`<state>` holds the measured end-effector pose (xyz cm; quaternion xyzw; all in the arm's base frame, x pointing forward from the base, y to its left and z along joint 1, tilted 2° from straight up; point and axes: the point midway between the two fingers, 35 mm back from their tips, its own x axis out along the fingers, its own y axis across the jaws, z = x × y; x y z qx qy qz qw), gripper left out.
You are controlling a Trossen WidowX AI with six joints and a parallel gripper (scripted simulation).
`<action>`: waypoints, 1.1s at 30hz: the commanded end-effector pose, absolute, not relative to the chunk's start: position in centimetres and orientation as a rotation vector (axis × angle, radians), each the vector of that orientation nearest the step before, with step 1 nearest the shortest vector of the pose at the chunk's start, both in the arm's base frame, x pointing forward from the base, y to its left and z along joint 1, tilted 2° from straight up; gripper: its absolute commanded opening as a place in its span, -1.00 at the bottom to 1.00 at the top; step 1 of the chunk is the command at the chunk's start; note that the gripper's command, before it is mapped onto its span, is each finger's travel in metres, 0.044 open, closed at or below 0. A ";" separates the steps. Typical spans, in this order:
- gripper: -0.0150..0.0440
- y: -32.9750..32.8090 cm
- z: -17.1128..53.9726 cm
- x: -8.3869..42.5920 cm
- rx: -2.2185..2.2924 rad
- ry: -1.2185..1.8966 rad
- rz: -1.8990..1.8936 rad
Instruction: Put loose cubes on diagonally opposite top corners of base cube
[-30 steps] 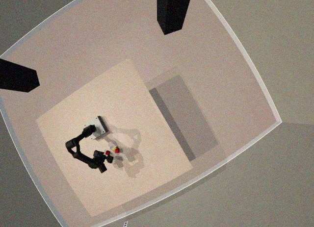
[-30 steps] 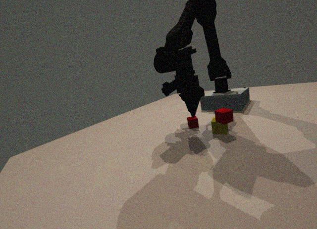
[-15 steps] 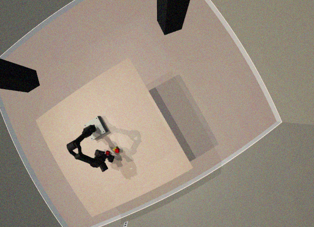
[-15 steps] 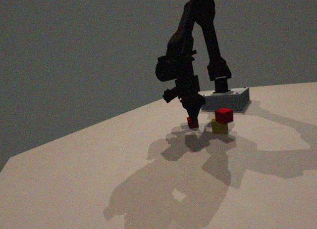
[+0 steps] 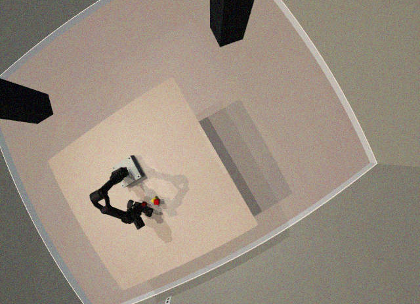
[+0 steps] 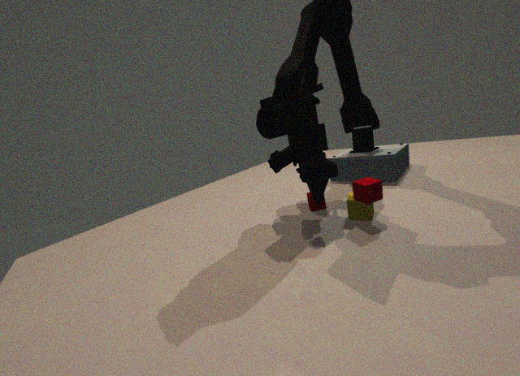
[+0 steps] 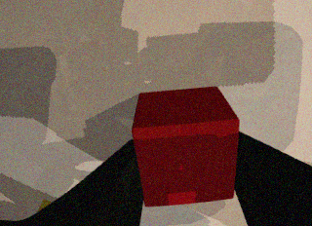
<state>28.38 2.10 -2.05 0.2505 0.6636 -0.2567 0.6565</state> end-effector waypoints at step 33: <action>-0.14 2.1 1.9 29.9 0.587 1.462 -0.559</action>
